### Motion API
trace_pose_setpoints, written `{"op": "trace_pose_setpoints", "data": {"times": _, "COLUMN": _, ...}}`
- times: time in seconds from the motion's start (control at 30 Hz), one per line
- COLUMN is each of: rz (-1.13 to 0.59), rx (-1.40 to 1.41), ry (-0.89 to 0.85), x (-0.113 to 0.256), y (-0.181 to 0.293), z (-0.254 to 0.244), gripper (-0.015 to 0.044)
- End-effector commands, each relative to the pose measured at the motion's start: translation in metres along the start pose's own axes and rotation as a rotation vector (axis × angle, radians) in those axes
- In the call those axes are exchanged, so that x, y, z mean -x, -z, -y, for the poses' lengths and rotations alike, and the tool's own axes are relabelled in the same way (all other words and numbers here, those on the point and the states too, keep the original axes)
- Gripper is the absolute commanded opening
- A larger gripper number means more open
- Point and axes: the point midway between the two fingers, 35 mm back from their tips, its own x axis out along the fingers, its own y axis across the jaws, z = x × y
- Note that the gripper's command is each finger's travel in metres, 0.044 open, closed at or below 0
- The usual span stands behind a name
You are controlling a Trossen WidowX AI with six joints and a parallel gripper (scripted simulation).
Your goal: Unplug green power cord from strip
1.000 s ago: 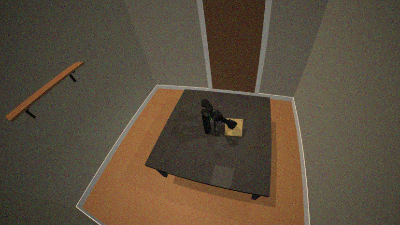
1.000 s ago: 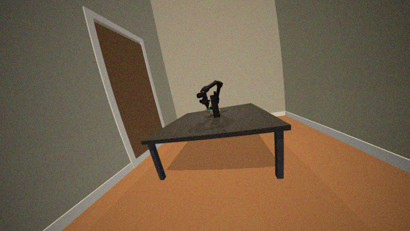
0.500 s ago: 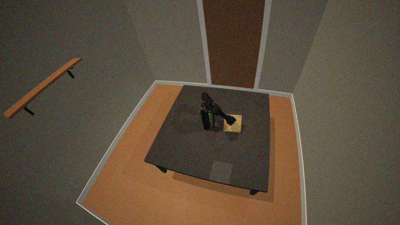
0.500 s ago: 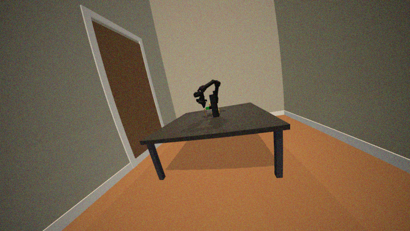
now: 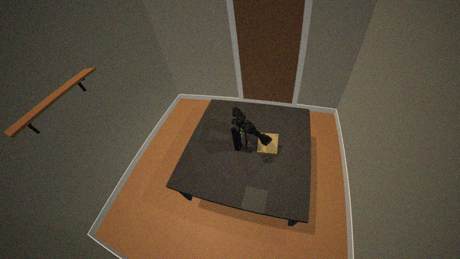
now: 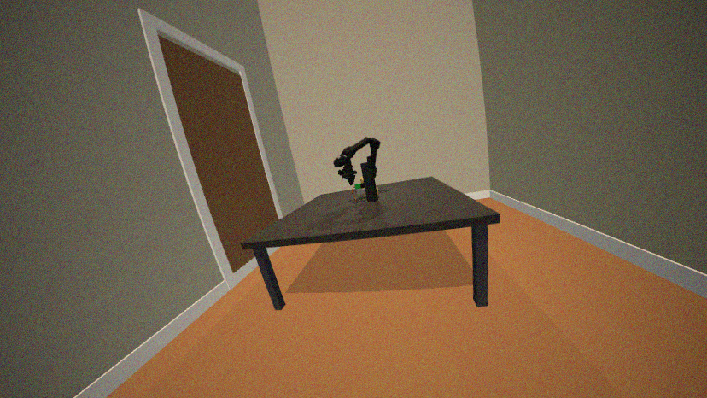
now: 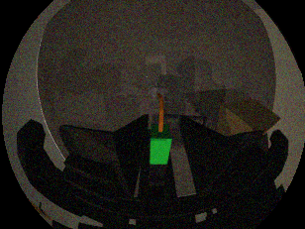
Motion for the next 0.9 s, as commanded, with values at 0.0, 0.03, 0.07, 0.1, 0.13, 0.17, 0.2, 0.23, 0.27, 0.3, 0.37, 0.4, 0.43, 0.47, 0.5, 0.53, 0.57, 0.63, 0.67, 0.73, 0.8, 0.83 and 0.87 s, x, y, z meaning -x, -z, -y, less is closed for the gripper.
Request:
{"op": "trace_pose_setpoints", "data": {"times": 0.0, "rz": 0.003, "rx": 0.007, "ry": -0.003, "x": 0.002, "y": 0.001, "z": -0.001, "gripper": 0.0160}}
{"op": "trace_pose_setpoints", "data": {"times": 0.03, "rz": 0.003, "rx": 0.007, "ry": -0.003, "x": 0.002, "y": 0.002, "z": -0.001, "gripper": 0.0160}}
{"op": "trace_pose_setpoints", "data": {"times": 0.07, "rz": 0.003, "rx": 0.007, "ry": -0.003, "x": 0.002, "y": 0.004, "z": -0.002, "gripper": 0.0160}}
{"op": "trace_pose_setpoints", "data": {"times": 0.1, "rz": 0.003, "rx": 0.007, "ry": -0.003, "x": 0.003, "y": 0.005, "z": -0.002, "gripper": 0.0160}}
{"op": "trace_pose_setpoints", "data": {"times": 0.13, "rz": 0.003, "rx": 0.007, "ry": -0.003, "x": 0.003, "y": 0.007, "z": -0.002, "gripper": 0.0160}}
{"op": "trace_pose_setpoints", "data": {"times": 0.17, "rz": 0.003, "rx": 0.007, "ry": -0.003, "x": 0.003, "y": 0.008, "z": -0.002, "gripper": 0.0160}}
{"op": "trace_pose_setpoints", "data": {"times": 0.2, "rz": 0.003, "rx": 0.007, "ry": -0.003, "x": 0.003, "y": 0.010, "z": -0.002, "gripper": 0.0160}}
{"op": "trace_pose_setpoints", "data": {"times": 0.23, "rz": 0.003, "rx": 0.007, "ry": -0.003, "x": 0.003, "y": 0.012, "z": -0.002, "gripper": 0.0160}}
{"op": "trace_pose_setpoints", "data": {"times": 0.27, "rz": 0.003, "rx": 0.007, "ry": -0.003, "x": 0.003, "y": 0.013, "z": -0.002, "gripper": 0.0160}}
{"op": "trace_pose_setpoints", "data": {"times": 0.3, "rz": 0.003, "rx": 0.007, "ry": -0.003, "x": 0.003, "y": 0.015, "z": -0.002, "gripper": 0.0160}}
{"op": "trace_pose_setpoints", "data": {"times": 0.37, "rz": 0.002, "rx": 0.007, "ry": -0.002, "x": 0.003, "y": 0.018, "z": -0.001, "gripper": 0.0160}}
{"op": "trace_pose_setpoints", "data": {"times": 0.4, "rz": 0.002, "rx": 0.007, "ry": -0.002, "x": 0.003, "y": 0.020, "z": -0.001, "gripper": 0.0160}}
{"op": "trace_pose_setpoints", "data": {"times": 0.43, "rz": 0.002, "rx": 0.007, "ry": -0.002, "x": 0.002, "y": 0.022, "z": -0.001, "gripper": 0.0160}}
{"op": "trace_pose_setpoints", "data": {"times": 0.47, "rz": 0.002, "rx": 0.007, "ry": -0.002, "x": 0.002, "y": 0.023, "z": -0.001, "gripper": 0.0160}}
{"op": "trace_pose_setpoints", "data": {"times": 0.5, "rz": 0.002, "rx": 0.007, "ry": -0.002, "x": 0.002, "y": 0.025, "z": -0.001, "gripper": 0.0160}}
{"op": "trace_pose_setpoints", "data": {"times": 0.53, "rz": 0.002, "rx": 0.007, "ry": -0.002, "x": 0.002, "y": 0.026, "z": -0.001, "gripper": 0.0160}}
{"op": "trace_pose_setpoints", "data": {"times": 0.57, "rz": 0.002, "rx": 0.007, "ry": -0.002, "x": 0.002, "y": 0.028, "z": -0.001, "gripper": 0.0160}}
{"op": "trace_pose_setpoints", "data": {"times": 0.63, "rz": 0.001, "rx": 0.007, "ry": -0.002, "x": 0.002, "y": 0.031, "z": -0.001, "gripper": 0.0160}}
{"op": "trace_pose_setpoints", "data": {"times": 0.67, "rz": 0.001, "rx": 0.007, "ry": -0.002, "x": 0.002, "y": 0.033, "z": -0.001, "gripper": 0.0160}}
{"op": "trace_pose_setpoints", "data": {"times": 0.73, "rz": 0.001, "rx": 0.007, "ry": -0.002, "x": 0.002, "y": 0.036, "z": -0.001, "gripper": 0.0160}}
{"op": "trace_pose_setpoints", "data": {"times": 0.8, "rz": 0.000, "rx": 0.007, "ry": -0.002, "x": 0.002, "y": 0.039, "z": 0.000, "gripper": 0.0160}}
{"op": "trace_pose_setpoints", "data": {"times": 0.83, "rz": 0.000, "rx": 0.007, "ry": -0.002, "x": 0.002, "y": 0.040, "z": 0.000, "gripper": 0.0160}}
{"op": "trace_pose_setpoints", "data": {"times": 0.87, "rz": 0.000, "rx": 0.007, "ry": -0.002, "x": 0.002, "y": 0.040, "z": 0.000, "gripper": 0.0160}}
